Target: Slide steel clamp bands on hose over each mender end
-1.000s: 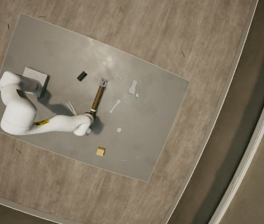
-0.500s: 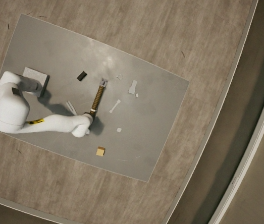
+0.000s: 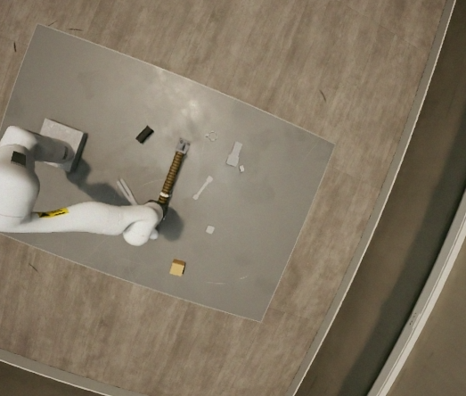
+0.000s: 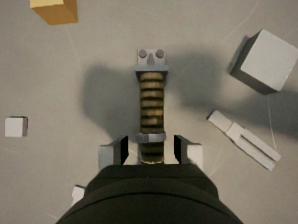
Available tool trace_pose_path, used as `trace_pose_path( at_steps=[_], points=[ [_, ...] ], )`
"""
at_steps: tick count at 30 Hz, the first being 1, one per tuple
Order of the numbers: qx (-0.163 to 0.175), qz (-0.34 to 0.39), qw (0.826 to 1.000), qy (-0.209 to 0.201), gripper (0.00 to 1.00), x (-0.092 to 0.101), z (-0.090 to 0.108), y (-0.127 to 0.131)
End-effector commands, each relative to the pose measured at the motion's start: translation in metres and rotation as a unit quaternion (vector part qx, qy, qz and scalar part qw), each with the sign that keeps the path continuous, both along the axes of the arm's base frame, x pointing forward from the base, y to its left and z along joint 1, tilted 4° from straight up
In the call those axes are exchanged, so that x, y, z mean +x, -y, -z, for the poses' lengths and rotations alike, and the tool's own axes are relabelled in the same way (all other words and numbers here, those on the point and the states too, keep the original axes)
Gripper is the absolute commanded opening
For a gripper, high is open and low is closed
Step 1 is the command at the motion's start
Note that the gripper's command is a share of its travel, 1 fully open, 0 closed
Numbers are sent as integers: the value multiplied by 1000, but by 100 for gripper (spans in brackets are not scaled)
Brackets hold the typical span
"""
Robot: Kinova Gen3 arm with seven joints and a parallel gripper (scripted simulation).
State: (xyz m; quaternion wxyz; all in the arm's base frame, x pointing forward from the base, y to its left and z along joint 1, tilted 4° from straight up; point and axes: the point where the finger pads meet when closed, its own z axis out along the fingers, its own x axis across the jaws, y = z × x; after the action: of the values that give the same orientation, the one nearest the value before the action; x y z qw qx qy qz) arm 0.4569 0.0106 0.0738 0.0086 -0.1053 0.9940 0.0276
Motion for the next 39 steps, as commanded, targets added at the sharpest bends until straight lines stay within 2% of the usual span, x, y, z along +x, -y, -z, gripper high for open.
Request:
trace_pose_path(
  at_steps=[1, 7, 14, 17, 39],
  points=[
    [1, 7, 1000, 2, 100, 1, -3, 2],
    [1, 7, 1000, 3, 100, 2, -7, 2],
    [1, 7, 1000, 3, 100, 1, -44, 4],
    [1, 7, 1000, 3, 100, 1, -53, 5],
    [1, 7, 1000, 2, 100, 1, -53, 5]
  ],
)
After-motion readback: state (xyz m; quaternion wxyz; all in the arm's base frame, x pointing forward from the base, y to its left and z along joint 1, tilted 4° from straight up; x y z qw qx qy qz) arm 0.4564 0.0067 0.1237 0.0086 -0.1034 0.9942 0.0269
